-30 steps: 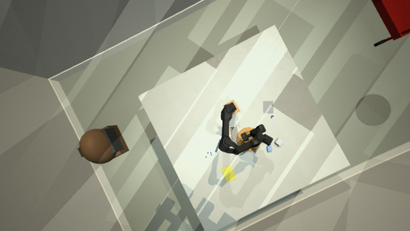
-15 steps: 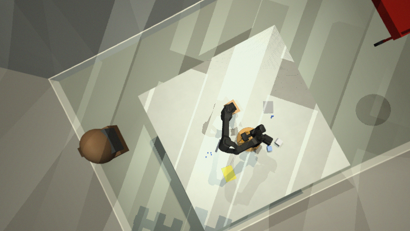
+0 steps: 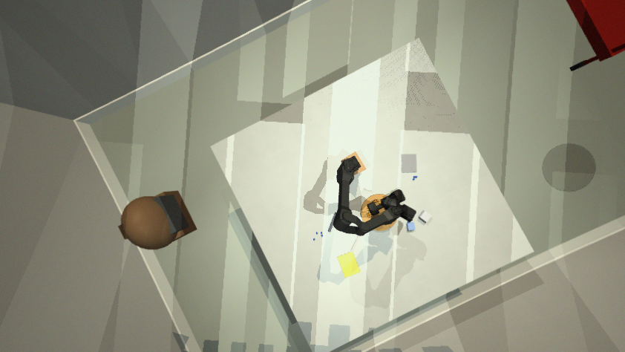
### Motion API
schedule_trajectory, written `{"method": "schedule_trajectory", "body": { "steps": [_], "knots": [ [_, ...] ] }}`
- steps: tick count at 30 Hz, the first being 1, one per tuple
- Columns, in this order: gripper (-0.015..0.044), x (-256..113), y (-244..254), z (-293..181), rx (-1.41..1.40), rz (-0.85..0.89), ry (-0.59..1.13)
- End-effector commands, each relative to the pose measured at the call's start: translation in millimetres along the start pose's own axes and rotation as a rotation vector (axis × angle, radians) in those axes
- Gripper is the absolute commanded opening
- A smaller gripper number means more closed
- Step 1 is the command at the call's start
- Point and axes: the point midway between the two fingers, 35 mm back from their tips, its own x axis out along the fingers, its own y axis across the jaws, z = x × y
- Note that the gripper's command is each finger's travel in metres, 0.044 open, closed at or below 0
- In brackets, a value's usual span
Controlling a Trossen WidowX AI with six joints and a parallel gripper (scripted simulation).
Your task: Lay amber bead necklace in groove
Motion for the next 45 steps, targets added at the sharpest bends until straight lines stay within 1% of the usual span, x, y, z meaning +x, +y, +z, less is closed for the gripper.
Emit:
{"method": "schedule_trajectory", "body": {
  "steps": [1,3,5,11,13,20,26,27,30,45],
  "knots": [
    [0.044,0.1,0.1,0.1,0.0,0.0,0.0],
    [0.044,0.1,0.1,0.1,0.0,0.0,0.0],
    [0.0427,-2.9,-1.3,1.9,0.059,0.001,0.0],
    [0.0387,-30.6,-15.7,15.7,0.572,0.003,0.002],
    [0.0373,-33.9,-17.6,17.1,0.631,0.003,0.002],
    [0.0327,-33.9,-17.6,17.1,0.631,0.003,0.002],
    [0.0287,-17.8,-17.7,17.0,0.631,0.003,0.002],
    [0.0298,-25.5,-17.0,18.4,0.633,0.009,0.0],
    [0.0278,-23.9,-17.0,18.4,0.633,0.009,0.0],
    [0.0178,-0.7,-17.5,17.5,0.631,0.004,0.001]
  ]
}}
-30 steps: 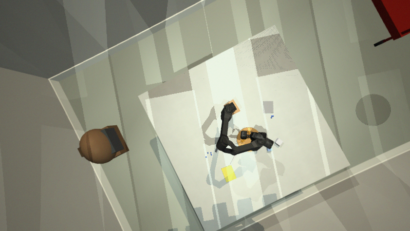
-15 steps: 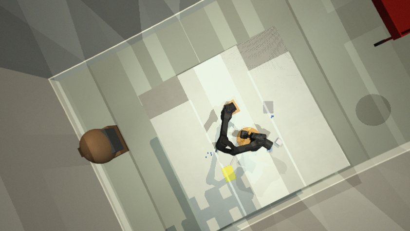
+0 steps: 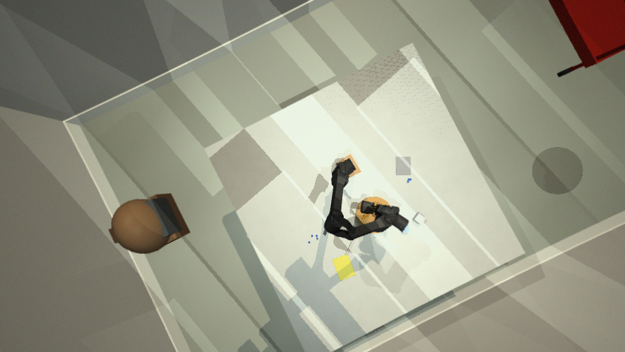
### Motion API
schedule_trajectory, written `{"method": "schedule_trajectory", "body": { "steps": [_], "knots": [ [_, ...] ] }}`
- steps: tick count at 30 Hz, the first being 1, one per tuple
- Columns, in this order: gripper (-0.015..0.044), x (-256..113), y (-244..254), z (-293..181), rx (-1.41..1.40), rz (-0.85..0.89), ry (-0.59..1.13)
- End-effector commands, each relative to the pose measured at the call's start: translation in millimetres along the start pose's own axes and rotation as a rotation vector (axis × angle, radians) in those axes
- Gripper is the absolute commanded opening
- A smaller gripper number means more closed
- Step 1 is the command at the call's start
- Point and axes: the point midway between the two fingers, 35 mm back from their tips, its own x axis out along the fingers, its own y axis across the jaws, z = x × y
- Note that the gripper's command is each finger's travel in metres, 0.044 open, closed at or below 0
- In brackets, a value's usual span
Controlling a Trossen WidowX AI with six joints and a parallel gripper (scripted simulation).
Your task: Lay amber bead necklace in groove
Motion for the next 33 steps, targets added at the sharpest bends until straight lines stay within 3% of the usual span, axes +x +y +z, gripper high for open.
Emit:
{"method": "schedule_trajectory", "body": {
  "steps": [1,29,33],
  "knots": [
    [0.0172,7.1,-1.2,-0.6,-0.006,-0.007,-0.004],
    [0.0003,10.0,-1.3,-0.5,-0.001,-0.004,0.001],
    [0.0,10.0,-1.3,-0.5,-0.001,-0.004,0.001]
  ]
}}
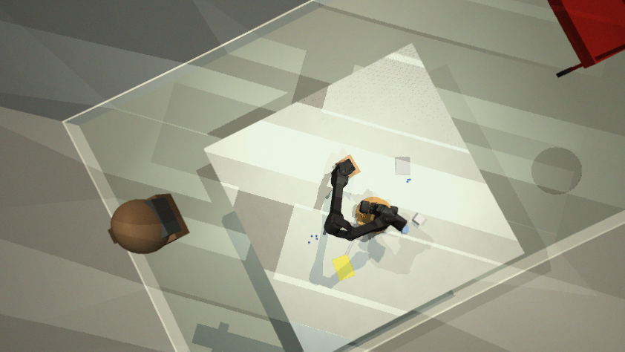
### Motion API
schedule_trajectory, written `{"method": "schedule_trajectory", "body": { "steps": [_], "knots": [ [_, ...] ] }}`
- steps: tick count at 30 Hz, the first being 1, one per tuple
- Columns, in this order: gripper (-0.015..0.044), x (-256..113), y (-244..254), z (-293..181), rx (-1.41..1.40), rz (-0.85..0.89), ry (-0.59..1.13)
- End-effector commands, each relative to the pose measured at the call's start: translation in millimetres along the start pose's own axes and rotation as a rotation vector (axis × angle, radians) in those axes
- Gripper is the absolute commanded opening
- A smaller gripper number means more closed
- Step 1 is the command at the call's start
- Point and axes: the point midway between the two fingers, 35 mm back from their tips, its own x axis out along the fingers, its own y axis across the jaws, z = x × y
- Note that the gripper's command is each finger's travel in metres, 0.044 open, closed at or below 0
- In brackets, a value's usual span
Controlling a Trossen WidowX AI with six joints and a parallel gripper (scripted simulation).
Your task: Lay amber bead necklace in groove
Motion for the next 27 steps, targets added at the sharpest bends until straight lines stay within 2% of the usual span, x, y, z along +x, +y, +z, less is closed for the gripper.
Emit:
{"method": "schedule_trajectory", "body": {
  "steps": [1,27],
  "knots": [
    [0.0,-0.5,0.1,0.3,0.001,0.001,0.0],
    [0.0,-6.2,22.3,-23.1,-0.004,-0.001,-0.005]
  ]
}}
